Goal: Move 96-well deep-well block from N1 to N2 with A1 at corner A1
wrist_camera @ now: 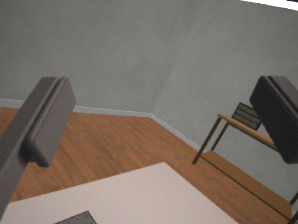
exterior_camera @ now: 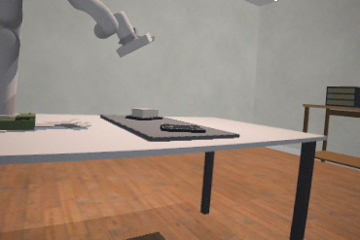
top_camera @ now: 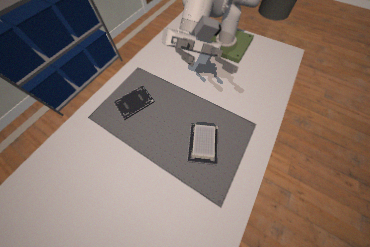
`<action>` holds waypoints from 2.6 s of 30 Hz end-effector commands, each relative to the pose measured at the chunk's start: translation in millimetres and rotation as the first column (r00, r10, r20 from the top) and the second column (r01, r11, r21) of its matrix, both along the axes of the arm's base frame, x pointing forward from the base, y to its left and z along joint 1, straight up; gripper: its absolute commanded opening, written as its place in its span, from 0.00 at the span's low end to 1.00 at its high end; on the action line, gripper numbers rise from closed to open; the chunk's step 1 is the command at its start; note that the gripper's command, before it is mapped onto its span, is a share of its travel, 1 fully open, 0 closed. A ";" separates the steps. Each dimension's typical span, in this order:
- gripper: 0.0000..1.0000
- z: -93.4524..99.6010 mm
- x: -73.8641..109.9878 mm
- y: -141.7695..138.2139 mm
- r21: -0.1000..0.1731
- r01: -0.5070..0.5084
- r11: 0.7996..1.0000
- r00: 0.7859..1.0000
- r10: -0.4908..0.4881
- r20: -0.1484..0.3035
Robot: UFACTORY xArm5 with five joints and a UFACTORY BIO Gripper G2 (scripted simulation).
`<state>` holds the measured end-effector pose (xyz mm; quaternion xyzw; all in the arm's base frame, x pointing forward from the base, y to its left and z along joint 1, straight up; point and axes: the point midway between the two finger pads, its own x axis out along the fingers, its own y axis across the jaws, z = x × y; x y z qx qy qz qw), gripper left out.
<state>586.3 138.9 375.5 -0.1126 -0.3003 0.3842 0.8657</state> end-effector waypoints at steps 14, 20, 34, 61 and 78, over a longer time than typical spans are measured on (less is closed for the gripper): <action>0.37 -0.4 8.9 -60.7 0.102 0.367 0.925 0.888 -0.316 -0.334; 0.37 -5.1 2.1 -82.6 0.088 0.485 0.870 0.807 -0.407 -0.427; 0.37 -14.2 -20.8 -120.3 0.014 0.668 0.744 0.621 -0.547 -0.562; 0.37 -102.2 -57.6 -139.4 -0.029 0.735 0.677 0.530 -0.601 -0.599; 0.37 -128.1 -41.9 -113.2 -0.032 0.531 0.847 0.669 -0.442 -0.597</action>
